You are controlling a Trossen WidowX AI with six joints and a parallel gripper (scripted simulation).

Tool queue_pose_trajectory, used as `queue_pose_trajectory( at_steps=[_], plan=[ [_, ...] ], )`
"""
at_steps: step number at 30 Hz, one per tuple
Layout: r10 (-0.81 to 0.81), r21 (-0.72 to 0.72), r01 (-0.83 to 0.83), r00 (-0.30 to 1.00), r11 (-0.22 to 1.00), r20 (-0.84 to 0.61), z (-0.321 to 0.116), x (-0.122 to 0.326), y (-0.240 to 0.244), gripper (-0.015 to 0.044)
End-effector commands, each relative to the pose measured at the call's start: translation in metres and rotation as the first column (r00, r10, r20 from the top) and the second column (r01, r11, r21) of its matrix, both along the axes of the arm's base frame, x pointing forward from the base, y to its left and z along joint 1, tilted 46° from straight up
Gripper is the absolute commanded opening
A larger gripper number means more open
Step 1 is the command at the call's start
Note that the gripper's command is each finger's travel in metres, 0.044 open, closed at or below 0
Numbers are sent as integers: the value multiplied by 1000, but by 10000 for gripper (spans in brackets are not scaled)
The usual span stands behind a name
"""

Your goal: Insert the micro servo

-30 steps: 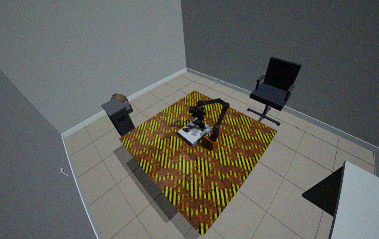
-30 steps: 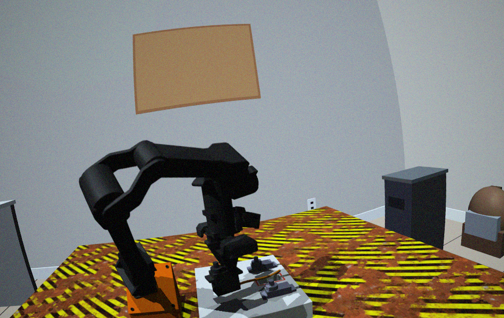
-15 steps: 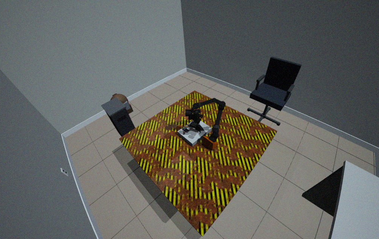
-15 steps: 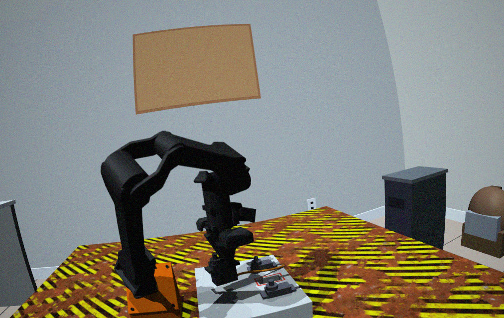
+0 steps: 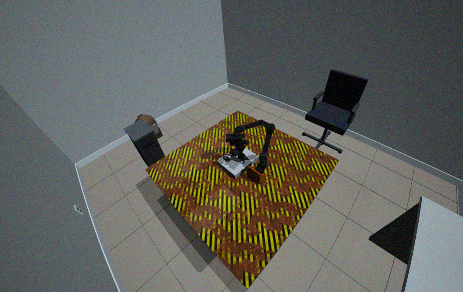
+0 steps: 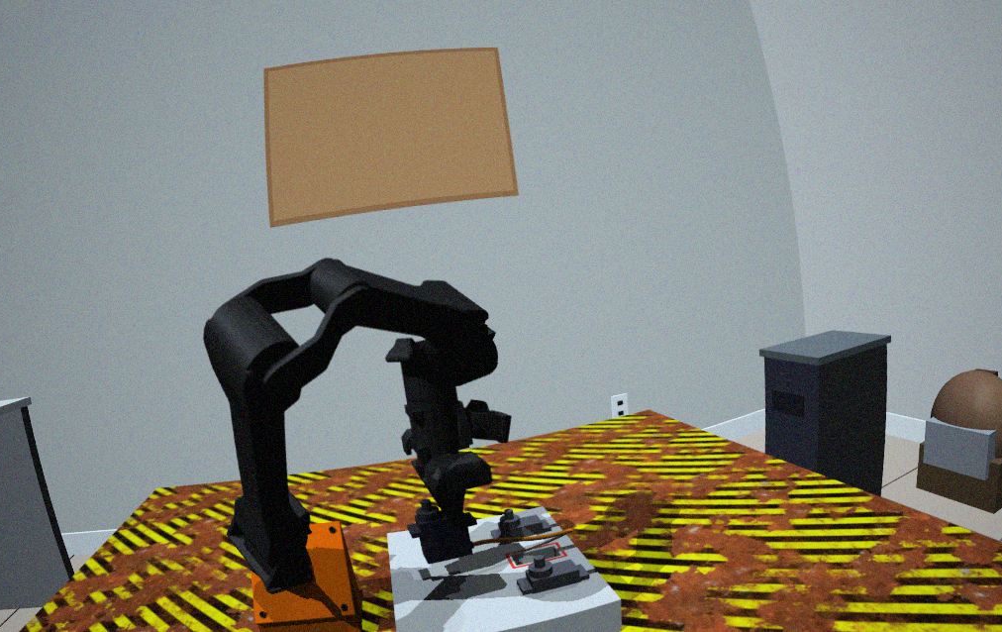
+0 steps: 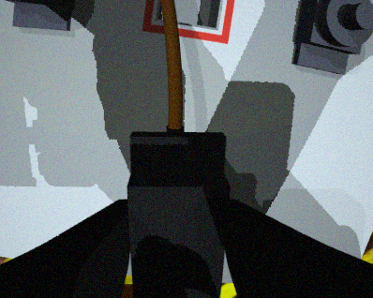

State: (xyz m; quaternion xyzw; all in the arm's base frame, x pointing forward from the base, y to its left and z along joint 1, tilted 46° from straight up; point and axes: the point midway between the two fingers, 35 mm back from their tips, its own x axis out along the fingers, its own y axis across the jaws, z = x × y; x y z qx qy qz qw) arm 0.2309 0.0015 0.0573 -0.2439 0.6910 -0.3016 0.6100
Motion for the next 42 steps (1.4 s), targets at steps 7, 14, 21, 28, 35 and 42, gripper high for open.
queue_pose_trajectory(
  at_steps=[7, 14, 21, 28, 35, 42],
  plan=[
    [-18, 1, 18, 1000, 1000, 22, 0, 13, -1, 0],
    [-18, 1, 18, 1000, 1000, 23, 1, 38, -6, 0],
    [-18, 1, 18, 1000, 1000, 25, 1, 62, -11, 0],
    [-18, 1, 18, 1000, 1000, 26, 2, 85, -16, 0],
    [-46, -4, 46, 997, 999, 55, 3, 102, -20, 0],
    [-83, -9, 84, 992, 996, 93, 3, 108, -21, 0]
  ],
)
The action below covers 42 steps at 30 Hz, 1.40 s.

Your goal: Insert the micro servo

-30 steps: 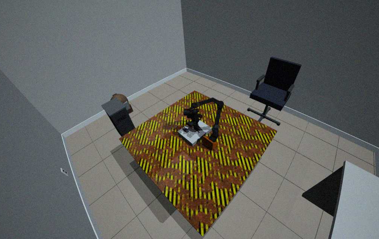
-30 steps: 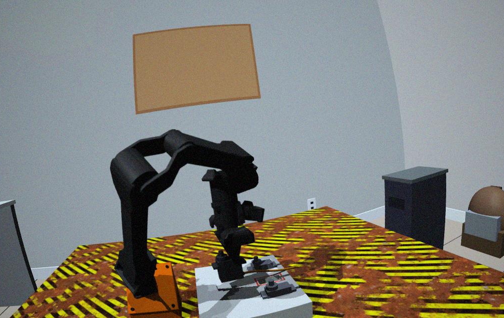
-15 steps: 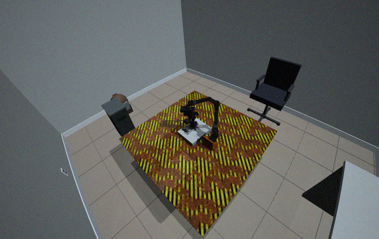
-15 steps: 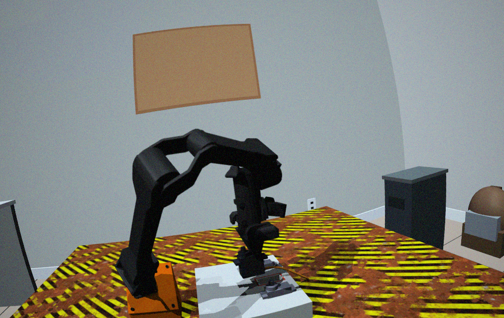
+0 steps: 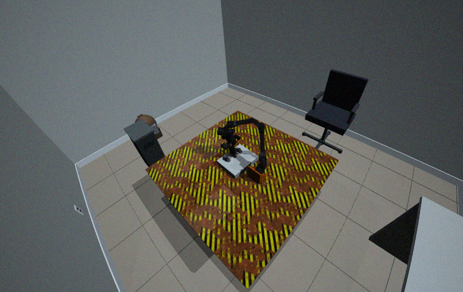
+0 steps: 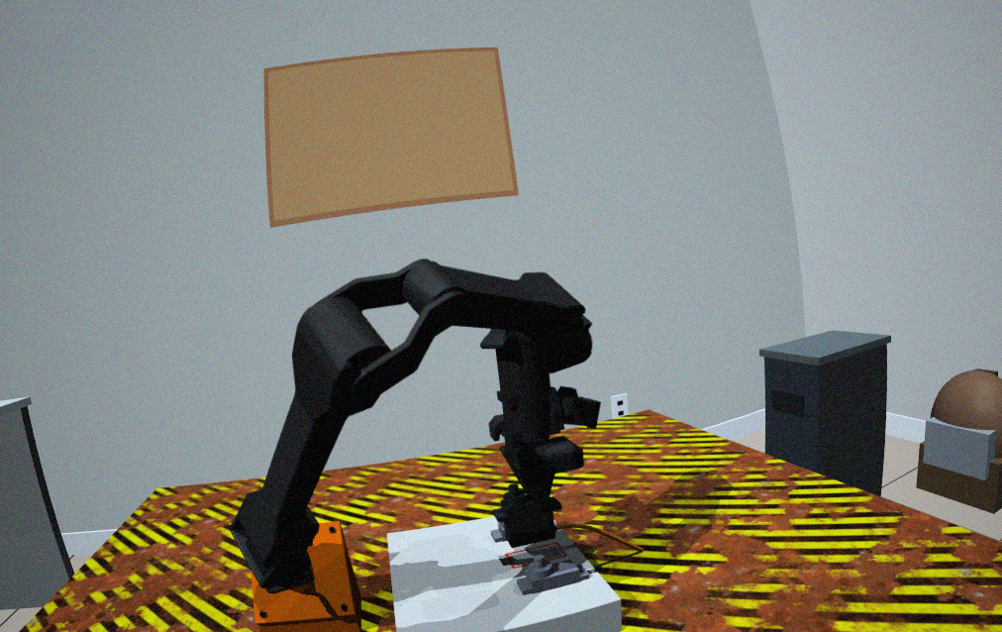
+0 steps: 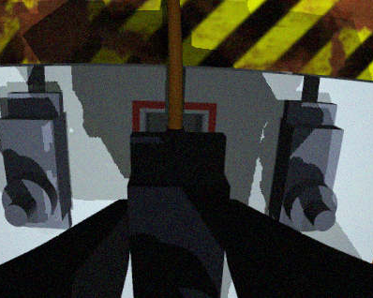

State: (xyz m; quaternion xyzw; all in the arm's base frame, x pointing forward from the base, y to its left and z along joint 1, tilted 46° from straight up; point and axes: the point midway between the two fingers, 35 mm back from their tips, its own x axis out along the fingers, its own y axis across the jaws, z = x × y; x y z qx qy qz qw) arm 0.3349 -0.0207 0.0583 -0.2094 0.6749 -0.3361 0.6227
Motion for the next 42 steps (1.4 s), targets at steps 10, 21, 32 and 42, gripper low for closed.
queue_pose_trajectory(
  at_steps=[10, 21, 32, 42],
  plan=[
    [-9, -4, 9, 1000, 1000, 18, -7, 2, -8, 0],
    [-9, -4, 9, 1000, 1000, 18, -12, 1, -13, 0],
    [-9, -5, 9, 1000, 1000, 18, -16, 1, -17, 0],
    [-9, -5, 9, 1000, 1000, 18, -23, -1, -24, 0]
  ],
)
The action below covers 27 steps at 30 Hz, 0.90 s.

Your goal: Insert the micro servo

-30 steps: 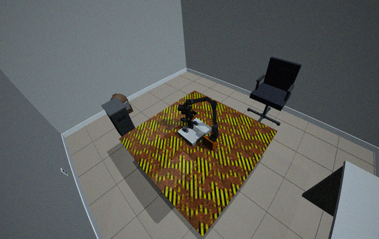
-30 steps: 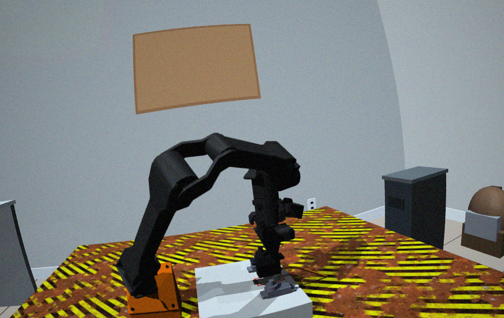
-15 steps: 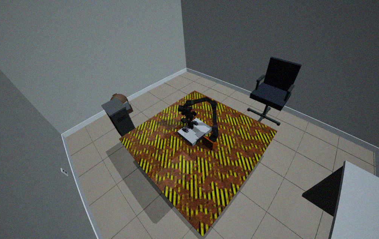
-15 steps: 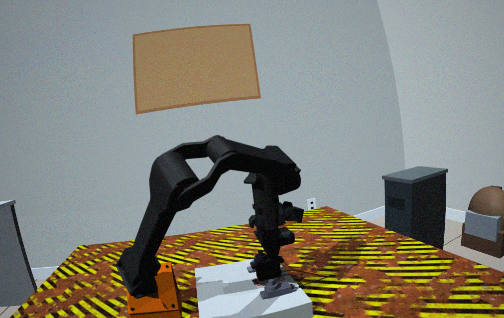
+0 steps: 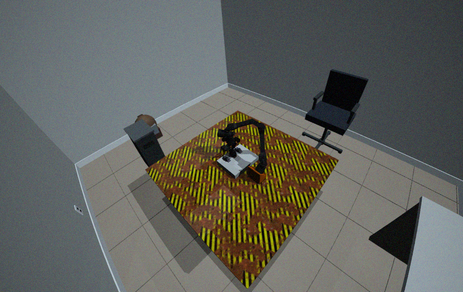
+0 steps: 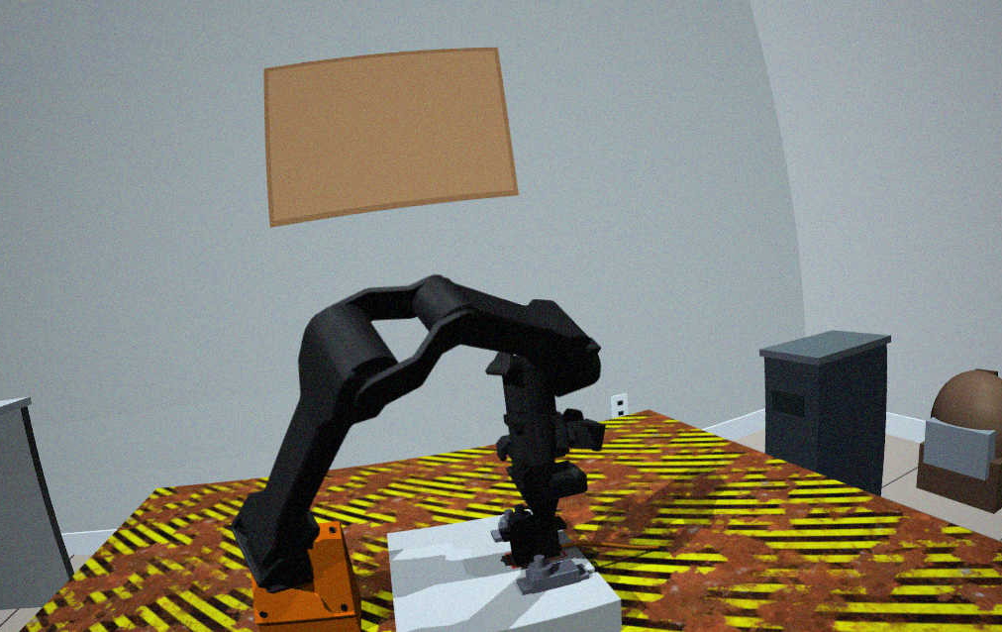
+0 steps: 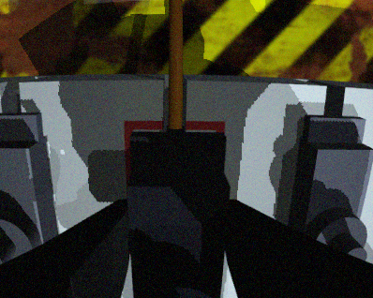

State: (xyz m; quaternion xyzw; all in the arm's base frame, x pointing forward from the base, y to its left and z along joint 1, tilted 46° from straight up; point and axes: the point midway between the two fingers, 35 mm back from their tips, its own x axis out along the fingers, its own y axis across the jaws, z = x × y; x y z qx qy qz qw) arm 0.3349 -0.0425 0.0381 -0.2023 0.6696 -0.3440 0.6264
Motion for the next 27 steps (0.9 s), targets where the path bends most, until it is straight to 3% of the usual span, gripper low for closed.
queue_pose_trajectory(
  at_steps=[1, 27],
  plan=[
    [6, -1, -6, 1000, 1000, -1, -3, -1, -2, 0],
    [6, -2, -6, 1000, 1000, -1, -19, -4, -19, 0]
  ],
)
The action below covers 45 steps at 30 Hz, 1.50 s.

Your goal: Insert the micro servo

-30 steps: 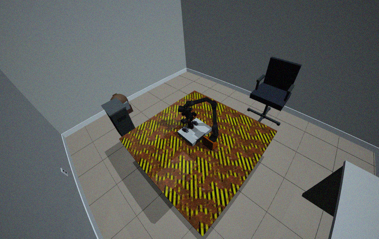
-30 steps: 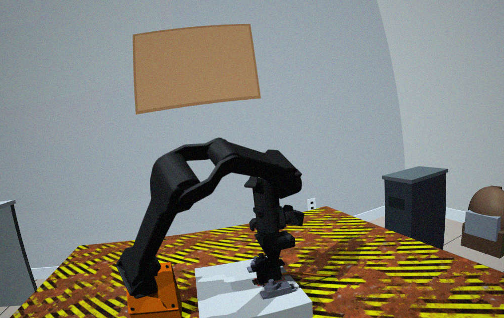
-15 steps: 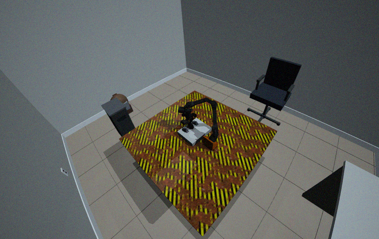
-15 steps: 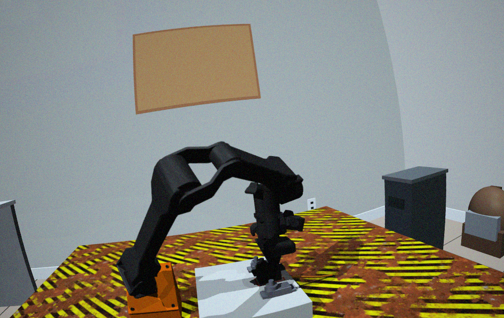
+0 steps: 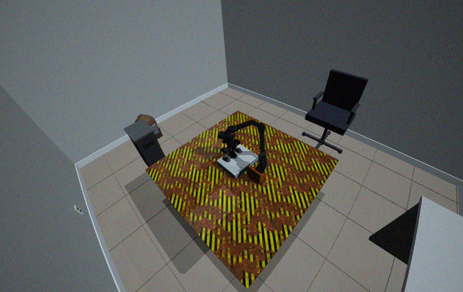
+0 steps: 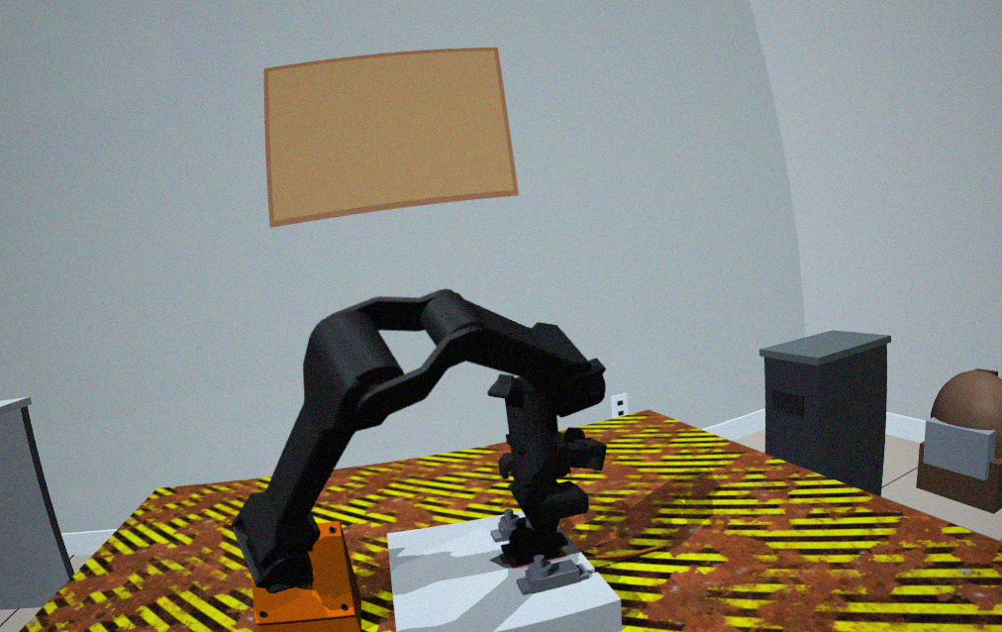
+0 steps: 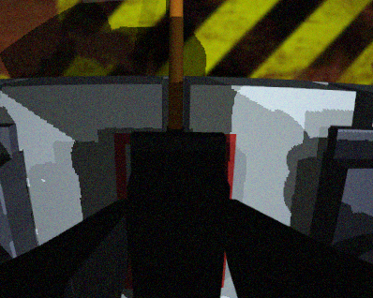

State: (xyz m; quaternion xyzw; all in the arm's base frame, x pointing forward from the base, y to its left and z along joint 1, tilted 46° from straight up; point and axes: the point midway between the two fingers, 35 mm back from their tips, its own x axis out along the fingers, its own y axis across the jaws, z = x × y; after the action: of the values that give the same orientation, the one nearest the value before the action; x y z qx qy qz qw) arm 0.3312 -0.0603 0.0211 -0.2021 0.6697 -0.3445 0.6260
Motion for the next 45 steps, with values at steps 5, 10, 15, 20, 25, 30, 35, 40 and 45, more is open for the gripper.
queue_pose_trajectory(
  at_steps=[5, 10, 15, 20, 25, 30, 35, 40, 45],
  plan=[
    [7, -2, -7, 1000, 1000, -1, -6, -1, -5, 0],
    [7, -2, -7, 1000, 1000, -1, -8, -1, -7, 0],
    [7, -2, -7, 1000, 1000, -1, -10, -2, -9, 26],
    [7, -2, -7, 1000, 1000, -1, -9, -2, -9, 157],
    [7, -1, -7, 1000, 1000, -1, -4, -1, -3, 187],
    [7, -1, -7, 1000, 1000, -1, 16, 0, 16, 187],
    [16, -1, -16, 1000, 1000, 1, 13, 0, 17, 214],
    [18, 11, -18, 1000, 1000, 1, 28, -31, 47, 345],
    [7, 4, -7, 1000, 1000, -7, 56, -93, 83, 440]
  ],
)
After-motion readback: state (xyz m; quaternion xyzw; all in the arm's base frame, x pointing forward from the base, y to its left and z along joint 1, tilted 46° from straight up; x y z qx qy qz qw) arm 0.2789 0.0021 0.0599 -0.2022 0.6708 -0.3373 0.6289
